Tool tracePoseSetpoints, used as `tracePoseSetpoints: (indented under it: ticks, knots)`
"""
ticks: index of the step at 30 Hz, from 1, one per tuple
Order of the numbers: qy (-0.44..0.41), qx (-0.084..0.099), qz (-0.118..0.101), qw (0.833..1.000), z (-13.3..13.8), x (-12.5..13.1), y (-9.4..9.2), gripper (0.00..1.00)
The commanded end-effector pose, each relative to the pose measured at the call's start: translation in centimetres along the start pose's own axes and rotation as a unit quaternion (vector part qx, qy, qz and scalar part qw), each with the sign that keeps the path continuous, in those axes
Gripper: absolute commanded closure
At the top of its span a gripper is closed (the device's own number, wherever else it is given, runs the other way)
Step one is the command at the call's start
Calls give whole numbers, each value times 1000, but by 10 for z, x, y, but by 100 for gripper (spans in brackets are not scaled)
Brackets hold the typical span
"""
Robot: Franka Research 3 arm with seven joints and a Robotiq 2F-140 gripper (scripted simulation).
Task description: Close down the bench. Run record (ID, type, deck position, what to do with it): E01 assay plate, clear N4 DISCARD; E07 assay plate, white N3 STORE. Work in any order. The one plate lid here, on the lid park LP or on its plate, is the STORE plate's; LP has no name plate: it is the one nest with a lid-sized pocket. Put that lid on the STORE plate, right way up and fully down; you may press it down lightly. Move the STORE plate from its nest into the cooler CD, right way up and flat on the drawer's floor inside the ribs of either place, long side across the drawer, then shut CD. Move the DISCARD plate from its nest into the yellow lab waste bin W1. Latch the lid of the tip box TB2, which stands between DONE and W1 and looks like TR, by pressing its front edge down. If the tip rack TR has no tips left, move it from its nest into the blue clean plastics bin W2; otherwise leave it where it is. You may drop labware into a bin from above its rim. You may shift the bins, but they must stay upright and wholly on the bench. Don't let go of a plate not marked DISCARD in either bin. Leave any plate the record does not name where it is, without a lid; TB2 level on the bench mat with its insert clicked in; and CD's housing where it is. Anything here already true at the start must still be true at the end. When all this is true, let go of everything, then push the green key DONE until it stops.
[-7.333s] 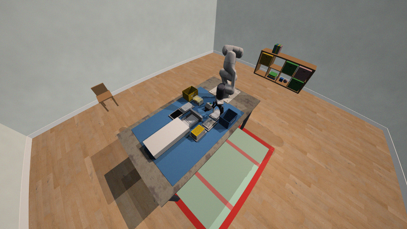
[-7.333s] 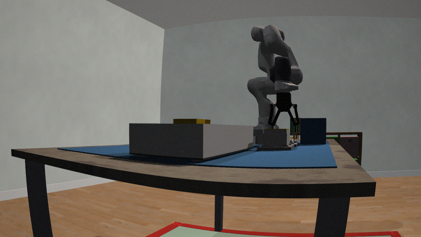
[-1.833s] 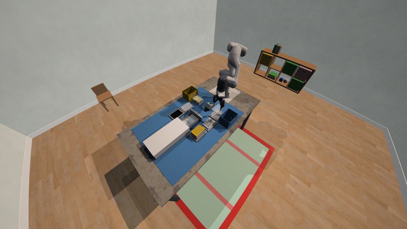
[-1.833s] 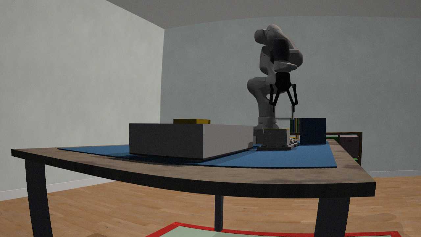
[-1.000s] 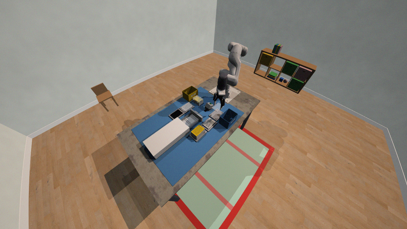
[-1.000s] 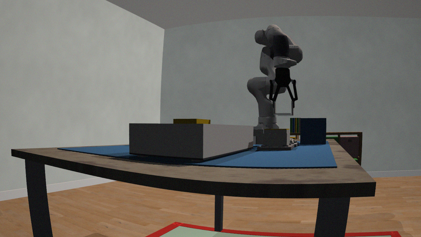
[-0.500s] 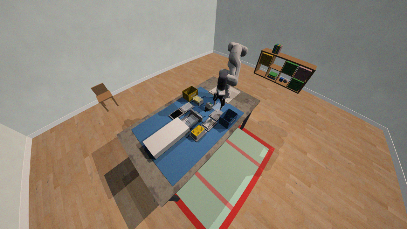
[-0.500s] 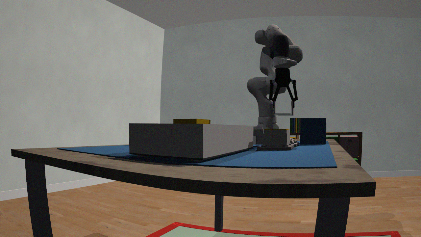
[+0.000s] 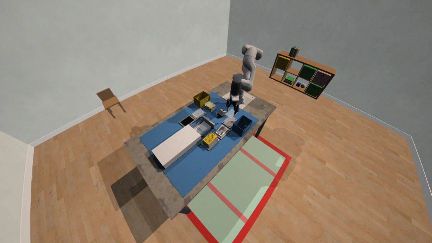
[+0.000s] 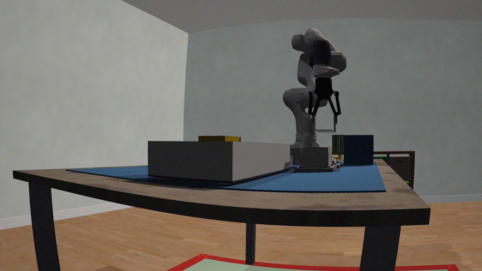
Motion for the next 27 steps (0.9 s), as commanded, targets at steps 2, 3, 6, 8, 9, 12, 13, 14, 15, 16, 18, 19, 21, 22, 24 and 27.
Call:
tracePoseSetpoints:
  ticks: [2, 3, 6, 8, 9, 12, 13, 14, 15, 16, 18, 19, 21, 22, 24, 27]
  knots:
    - [-2, -1, 1, 1000, -1, 0, -2, 100]
    - [-2, -1, 1, 1000, -1, 0, -2, 100]
    - [-2, -1, 1, 1000, -1, 0, -2, 100]
    - [-2, -1, 1, 1000, -1, 0, -2, 100]
    - [-2, -1, 1, 1000, -1, 0, -2, 100]
    - [-15, -1, 1, 1000, 0, -6, -2, 100]
    - [-15, -1, 1, 1000, 0, -8, -2, 100]
    - [-15, -1, 1, 1000, 0, -11, -2, 100]
    - [-15, -1, 1, 1000, 0, -14, -2, 100]
    - [-15, -1, 1, 1000, 1, -16, -2, 100]
    - [-15, -1, 1, 1000, 1, -16, -2, 100]
    - [-15, -1, 1, 1000, 1, -19, -2, 100]
    - [-15, -1, 1, 1000, 2, -24, -2, 100]
    - [-15, -1, 1, 1000, 2, -27, -2, 100]
    - [-15, -1, 1, 1000, 3, -32, -2, 100]
    - [-15, -1, 1, 1000, 3, -40, -2, 100]
Point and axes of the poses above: the point where the finger pads meet when closed, its own y axis out along the fingers, its own z axis across the jaws, x = y × z, the point moved 6 cm from there along -y, back along the fingers, and after that the axes turned 15 degrees about -y, right-handed, at the moved point
